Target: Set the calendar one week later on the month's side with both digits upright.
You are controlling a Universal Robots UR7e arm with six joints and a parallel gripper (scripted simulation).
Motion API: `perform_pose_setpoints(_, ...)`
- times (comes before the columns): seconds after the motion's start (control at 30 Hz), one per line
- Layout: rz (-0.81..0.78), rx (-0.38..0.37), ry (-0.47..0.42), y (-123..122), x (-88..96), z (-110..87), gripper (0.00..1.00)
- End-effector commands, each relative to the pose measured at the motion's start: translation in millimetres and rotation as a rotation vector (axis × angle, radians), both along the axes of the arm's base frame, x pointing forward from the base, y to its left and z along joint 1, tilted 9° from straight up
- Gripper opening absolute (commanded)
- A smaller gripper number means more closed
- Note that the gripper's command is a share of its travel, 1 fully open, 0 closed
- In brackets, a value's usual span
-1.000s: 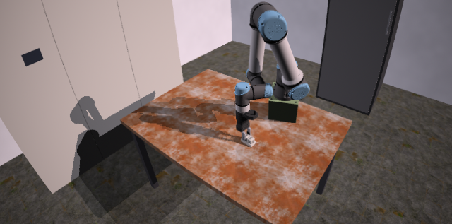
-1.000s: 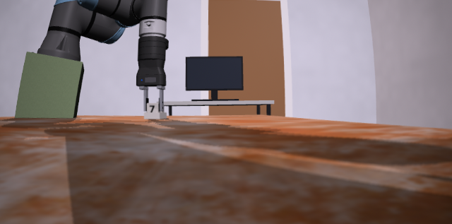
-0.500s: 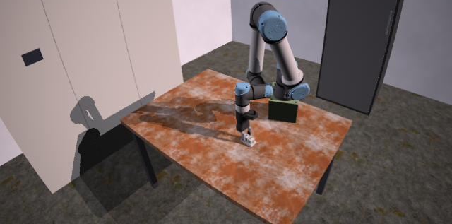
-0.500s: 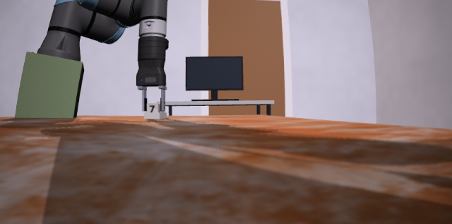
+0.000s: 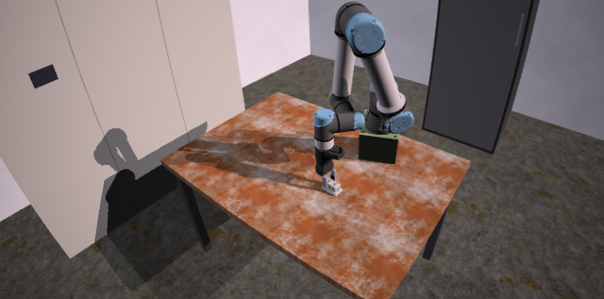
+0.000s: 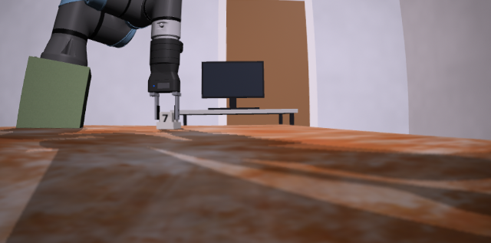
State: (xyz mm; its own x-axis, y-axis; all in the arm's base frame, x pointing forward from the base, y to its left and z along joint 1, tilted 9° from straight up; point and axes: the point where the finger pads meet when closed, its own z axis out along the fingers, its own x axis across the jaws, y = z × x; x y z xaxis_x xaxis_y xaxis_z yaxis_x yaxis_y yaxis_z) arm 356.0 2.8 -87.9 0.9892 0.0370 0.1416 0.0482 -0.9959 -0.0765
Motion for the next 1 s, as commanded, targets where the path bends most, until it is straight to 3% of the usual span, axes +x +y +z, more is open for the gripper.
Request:
perform_pose_setpoints(0.0,0.000,-0.001,-0.001,-0.6,-0.3,5.2,0.90)
perform_pose_setpoints(0.97,0.000,-0.001,-0.001,-5.8,-9.2,68.2,0.90)
